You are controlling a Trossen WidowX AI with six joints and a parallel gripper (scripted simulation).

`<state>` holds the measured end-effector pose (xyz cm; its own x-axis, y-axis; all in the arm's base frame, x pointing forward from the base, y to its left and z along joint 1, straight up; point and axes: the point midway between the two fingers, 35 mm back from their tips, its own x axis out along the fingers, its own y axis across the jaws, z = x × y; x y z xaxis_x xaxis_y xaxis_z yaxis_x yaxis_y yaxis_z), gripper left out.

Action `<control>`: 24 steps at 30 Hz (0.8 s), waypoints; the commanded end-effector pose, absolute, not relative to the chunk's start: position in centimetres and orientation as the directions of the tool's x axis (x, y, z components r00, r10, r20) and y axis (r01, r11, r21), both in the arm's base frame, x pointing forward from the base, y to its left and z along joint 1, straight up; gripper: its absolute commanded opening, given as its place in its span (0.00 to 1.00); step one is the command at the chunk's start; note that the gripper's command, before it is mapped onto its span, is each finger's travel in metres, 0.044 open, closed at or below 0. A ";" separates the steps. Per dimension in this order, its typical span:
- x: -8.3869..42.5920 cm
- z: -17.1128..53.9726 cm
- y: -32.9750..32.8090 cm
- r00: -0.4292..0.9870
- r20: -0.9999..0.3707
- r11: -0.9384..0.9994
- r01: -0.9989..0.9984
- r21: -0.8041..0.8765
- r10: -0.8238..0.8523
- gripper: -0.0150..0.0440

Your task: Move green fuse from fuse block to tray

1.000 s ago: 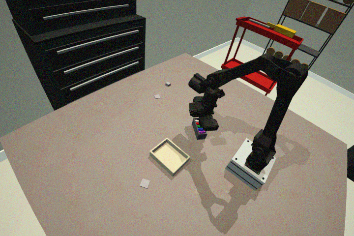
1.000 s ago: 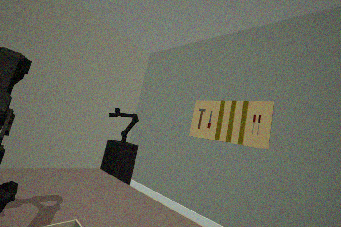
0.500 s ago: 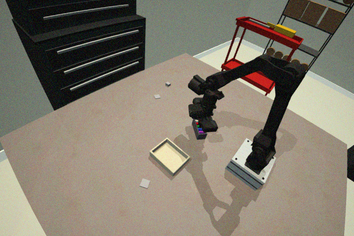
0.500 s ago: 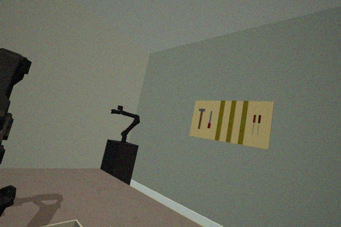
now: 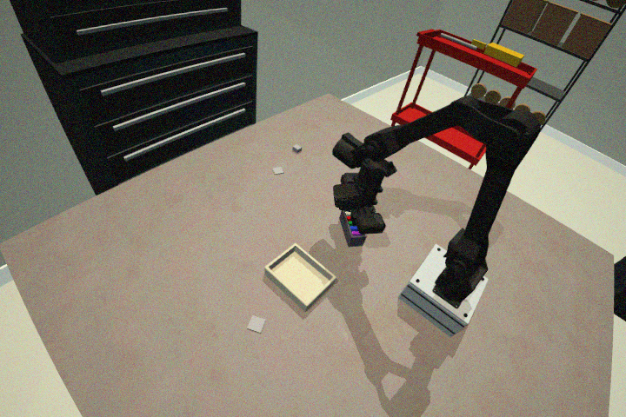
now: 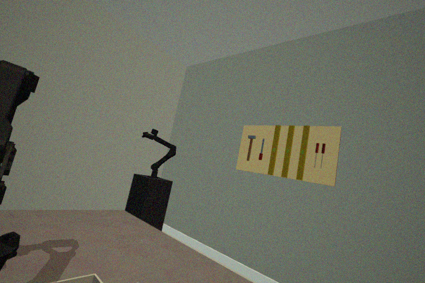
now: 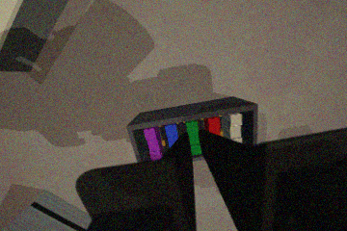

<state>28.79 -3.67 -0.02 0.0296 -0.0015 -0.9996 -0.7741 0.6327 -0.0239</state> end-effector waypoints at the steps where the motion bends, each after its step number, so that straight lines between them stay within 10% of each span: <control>1: 28.8 0.0 -3.7 0.030 -1.000 0.633 -0.774 -0.024 -0.001 0.25; 24: 28.8 1.1 -3.7 0.030 -1.000 0.633 -0.774 -0.025 -0.002 0.25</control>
<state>28.79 -3.67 0.87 0.0290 -0.0015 -0.9996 -0.7741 0.6326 -0.0234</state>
